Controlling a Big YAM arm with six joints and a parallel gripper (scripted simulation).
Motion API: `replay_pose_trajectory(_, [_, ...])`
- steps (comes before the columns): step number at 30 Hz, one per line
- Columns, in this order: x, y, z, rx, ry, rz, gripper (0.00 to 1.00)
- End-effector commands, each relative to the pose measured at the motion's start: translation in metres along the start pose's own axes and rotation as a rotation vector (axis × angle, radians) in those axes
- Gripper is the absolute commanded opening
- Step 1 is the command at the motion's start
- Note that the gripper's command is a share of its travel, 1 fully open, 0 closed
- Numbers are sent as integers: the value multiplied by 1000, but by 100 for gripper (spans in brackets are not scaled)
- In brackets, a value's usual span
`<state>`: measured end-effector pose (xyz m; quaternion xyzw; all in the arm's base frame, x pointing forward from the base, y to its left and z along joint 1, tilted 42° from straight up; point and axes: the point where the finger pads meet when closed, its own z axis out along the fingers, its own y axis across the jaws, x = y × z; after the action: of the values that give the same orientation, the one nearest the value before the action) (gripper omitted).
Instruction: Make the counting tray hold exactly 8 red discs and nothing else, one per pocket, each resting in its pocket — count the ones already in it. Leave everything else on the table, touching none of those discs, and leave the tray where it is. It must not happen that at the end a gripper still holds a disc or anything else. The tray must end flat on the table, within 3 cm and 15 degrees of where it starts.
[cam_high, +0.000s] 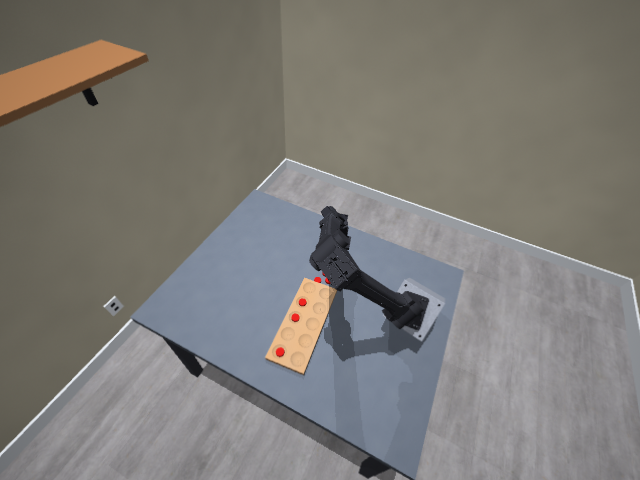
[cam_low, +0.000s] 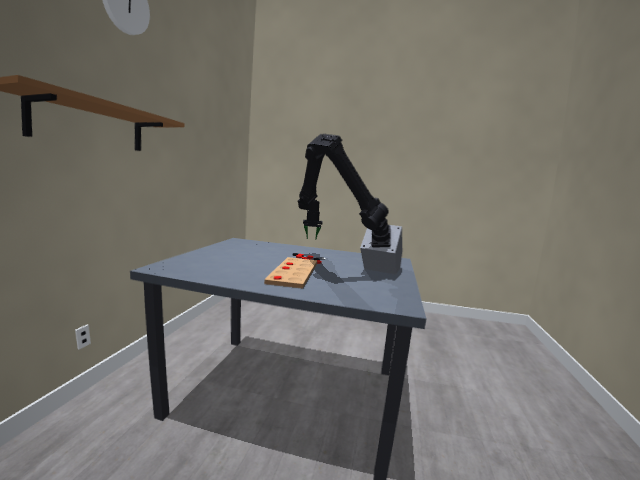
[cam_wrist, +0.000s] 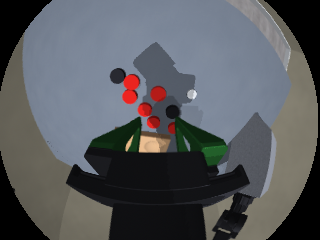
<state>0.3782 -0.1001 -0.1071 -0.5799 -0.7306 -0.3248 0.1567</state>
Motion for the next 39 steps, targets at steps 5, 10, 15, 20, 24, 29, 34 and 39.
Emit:
replay_pose_trajectory(5, [0,3,-1,0,1,6,46])
replay_pose_trajectory(10, [1,2,6,2,1,-1,46])
replay_pose_trajectory(15, [0,4,6,0,-1,-3,46])
replay_pose_trajectory(20, [0,3,10,2,0,0,46])
replay_pose_trajectory(24, [1,1,13,3,1,2,46])
replay_pose_trajectory(29, [0,2,17,2,1,1,46])
replay_pose_trajectory(34, [1,1,21,3,2,2,46])
replay_pose_trajectory(39, [1,1,28,3,2,2,46])
